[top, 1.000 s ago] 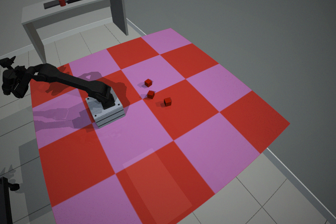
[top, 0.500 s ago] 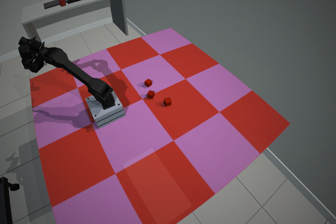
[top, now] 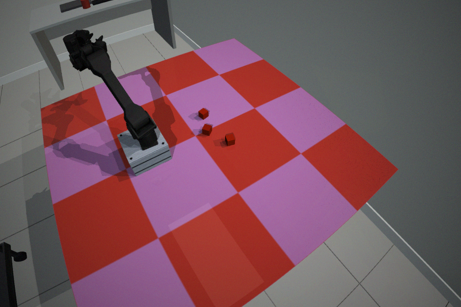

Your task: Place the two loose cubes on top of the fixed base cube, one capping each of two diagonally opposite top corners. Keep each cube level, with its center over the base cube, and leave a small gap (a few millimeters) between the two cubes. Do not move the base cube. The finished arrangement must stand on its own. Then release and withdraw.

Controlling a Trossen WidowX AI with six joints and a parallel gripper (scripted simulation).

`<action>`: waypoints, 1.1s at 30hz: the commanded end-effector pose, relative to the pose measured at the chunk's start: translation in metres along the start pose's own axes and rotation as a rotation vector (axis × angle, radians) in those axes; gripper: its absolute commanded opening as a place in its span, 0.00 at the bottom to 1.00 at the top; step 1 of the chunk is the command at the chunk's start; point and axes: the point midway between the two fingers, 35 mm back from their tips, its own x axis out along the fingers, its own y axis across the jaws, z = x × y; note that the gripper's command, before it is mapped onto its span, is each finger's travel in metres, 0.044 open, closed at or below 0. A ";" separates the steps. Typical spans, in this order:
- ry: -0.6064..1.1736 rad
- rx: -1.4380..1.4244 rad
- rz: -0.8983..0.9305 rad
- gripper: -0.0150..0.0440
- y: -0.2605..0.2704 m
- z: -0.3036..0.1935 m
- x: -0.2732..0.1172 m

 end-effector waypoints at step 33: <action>0.792 -1.093 -0.367 0.70 -0.496 0.039 0.137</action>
